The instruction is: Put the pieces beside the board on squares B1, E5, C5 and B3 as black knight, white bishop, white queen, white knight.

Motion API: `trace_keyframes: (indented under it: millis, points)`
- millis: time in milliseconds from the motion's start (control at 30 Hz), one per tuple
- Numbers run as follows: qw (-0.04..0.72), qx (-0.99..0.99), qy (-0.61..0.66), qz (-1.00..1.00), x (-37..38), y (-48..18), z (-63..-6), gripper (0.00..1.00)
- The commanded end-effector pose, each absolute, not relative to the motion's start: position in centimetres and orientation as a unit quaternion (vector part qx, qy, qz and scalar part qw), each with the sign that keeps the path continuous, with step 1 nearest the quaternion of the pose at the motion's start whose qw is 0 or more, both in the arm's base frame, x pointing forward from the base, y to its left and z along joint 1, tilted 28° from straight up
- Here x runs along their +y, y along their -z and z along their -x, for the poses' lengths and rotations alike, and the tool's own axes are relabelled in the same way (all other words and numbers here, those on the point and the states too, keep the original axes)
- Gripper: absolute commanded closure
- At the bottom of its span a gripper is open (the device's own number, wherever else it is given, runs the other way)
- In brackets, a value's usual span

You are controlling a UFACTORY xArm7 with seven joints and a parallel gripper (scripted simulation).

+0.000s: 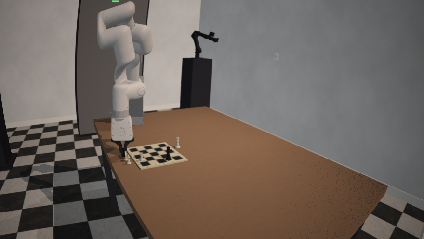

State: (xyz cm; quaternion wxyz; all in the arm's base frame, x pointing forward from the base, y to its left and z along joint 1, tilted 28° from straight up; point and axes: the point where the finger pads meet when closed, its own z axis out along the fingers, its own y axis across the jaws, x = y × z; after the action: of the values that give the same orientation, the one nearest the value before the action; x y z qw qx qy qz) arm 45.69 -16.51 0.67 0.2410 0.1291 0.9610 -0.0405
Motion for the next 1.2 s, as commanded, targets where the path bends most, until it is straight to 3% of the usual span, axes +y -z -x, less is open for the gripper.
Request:
trace_keyframes:
  millis: [0,1167]
  points:
    - [0.242,0.961,0.041,-0.129,-16.5,-0.8,-45.7,1.0]
    - [0.242,0.961,0.041,-0.129,-15.5,-7.5,-42.3,1.0]
